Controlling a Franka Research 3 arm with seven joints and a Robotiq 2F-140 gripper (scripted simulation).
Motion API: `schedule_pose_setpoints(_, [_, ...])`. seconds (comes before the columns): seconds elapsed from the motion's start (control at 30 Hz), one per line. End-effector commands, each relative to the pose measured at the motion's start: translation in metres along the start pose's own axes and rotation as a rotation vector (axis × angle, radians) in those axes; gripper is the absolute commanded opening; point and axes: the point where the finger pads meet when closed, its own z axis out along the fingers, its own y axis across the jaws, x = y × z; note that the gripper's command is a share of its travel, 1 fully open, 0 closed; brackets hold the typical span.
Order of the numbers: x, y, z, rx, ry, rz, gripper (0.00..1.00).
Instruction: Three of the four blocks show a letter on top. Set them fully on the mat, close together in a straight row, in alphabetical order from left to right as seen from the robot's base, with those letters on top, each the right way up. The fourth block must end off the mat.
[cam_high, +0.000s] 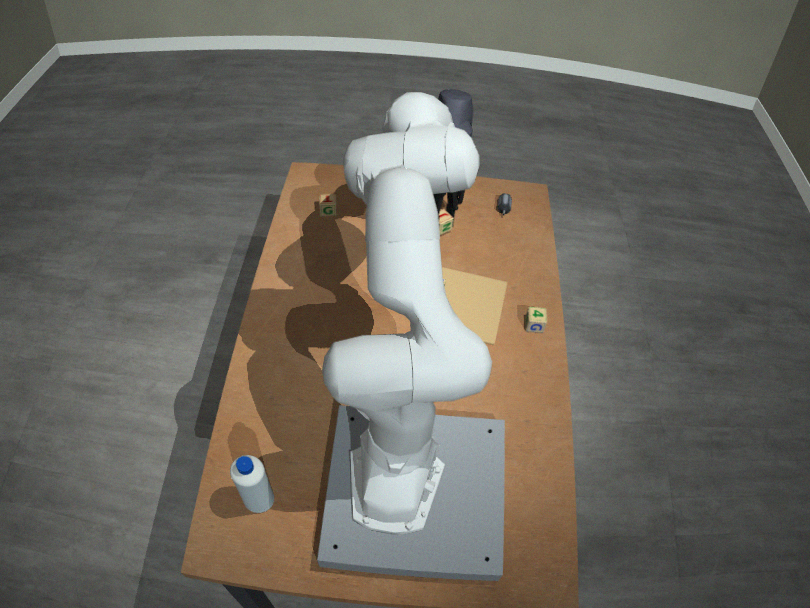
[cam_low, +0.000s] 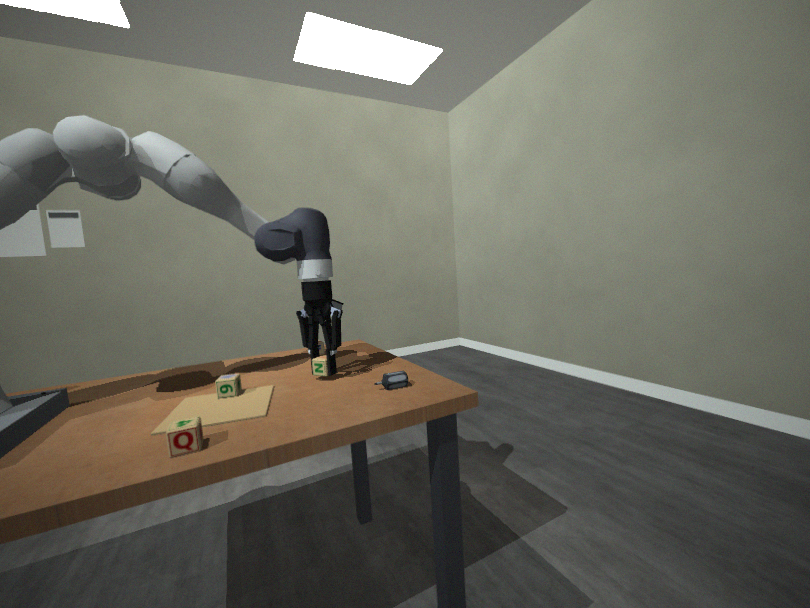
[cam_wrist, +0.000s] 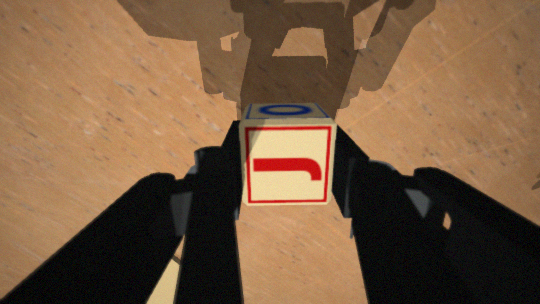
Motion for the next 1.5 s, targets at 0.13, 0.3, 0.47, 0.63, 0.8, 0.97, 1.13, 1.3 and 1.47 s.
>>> schedule_pose_setpoints(0.13, [0.000,0.000,-0.056,-0.001,0.000,-0.001,0.33])
schedule_pose_setpoints(0.3, [0.000,0.000,-0.075,-0.001,0.000,-0.001,0.33])
schedule_pose_setpoints(0.47, [0.000,0.000,-0.086,-0.001,0.000,-0.001,0.33])
schedule_pose_setpoints(0.63, [0.000,0.000,-0.087,-0.001,0.000,-0.001,0.33])
schedule_pose_setpoints(0.8, [-0.001,0.000,-0.087,-0.003,-0.002,0.021,0.33])
schedule_pose_setpoints(0.97, [-0.012,-0.004,-0.088,-0.014,-0.014,0.150,0.33])
schedule_pose_setpoints(1.13, [-0.018,-0.006,-0.088,-0.021,-0.019,0.221,0.33])
schedule_pose_setpoints(1.3, [-0.024,-0.007,-0.089,-0.027,-0.023,0.290,0.33])
schedule_pose_setpoints(1.47, [-0.030,-0.009,-0.090,-0.034,-0.026,0.354,0.33])
